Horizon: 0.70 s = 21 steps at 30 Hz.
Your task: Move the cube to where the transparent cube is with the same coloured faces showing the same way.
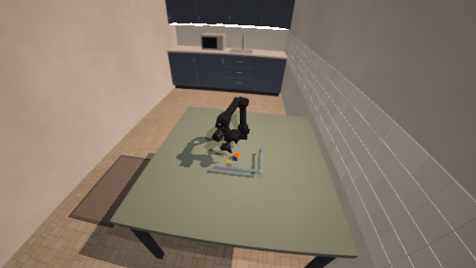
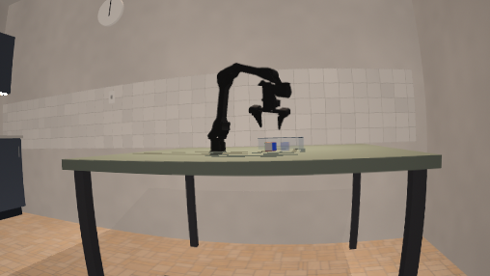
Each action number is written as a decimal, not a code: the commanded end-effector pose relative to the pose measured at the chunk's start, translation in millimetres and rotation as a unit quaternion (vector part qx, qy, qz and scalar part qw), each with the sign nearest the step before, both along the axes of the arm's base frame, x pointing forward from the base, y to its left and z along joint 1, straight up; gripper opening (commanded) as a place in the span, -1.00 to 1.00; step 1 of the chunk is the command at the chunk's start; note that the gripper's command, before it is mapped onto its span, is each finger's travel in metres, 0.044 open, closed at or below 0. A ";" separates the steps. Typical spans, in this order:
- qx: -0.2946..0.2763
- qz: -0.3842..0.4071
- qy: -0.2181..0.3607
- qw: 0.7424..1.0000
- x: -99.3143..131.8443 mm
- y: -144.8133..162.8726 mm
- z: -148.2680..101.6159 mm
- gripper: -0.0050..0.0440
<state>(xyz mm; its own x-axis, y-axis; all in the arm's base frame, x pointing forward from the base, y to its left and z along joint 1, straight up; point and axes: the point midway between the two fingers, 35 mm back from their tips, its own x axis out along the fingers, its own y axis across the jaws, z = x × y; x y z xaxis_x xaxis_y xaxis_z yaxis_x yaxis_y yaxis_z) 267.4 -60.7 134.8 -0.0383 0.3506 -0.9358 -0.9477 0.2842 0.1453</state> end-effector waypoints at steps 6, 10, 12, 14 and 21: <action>-0.125 -0.133 0.015 0.983 -2.0 19.8 -7.7 1.00; -0.164 -0.208 0.008 0.964 -1.7 27.1 -11.0 1.00; -0.175 -0.227 0.003 0.958 -1.5 29.5 -11.8 1.00; -0.177 -0.230 0.002 0.957 -1.5 29.7 -11.9 1.00; -0.177 -0.230 0.003 0.957 -1.1 29.7 -14.3 1.00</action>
<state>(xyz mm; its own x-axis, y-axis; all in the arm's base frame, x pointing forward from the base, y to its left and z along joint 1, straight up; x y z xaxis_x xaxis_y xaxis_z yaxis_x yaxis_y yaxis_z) 265.7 -30.6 118.7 0.0231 0.0009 -0.9997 -0.7154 0.6985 -0.0159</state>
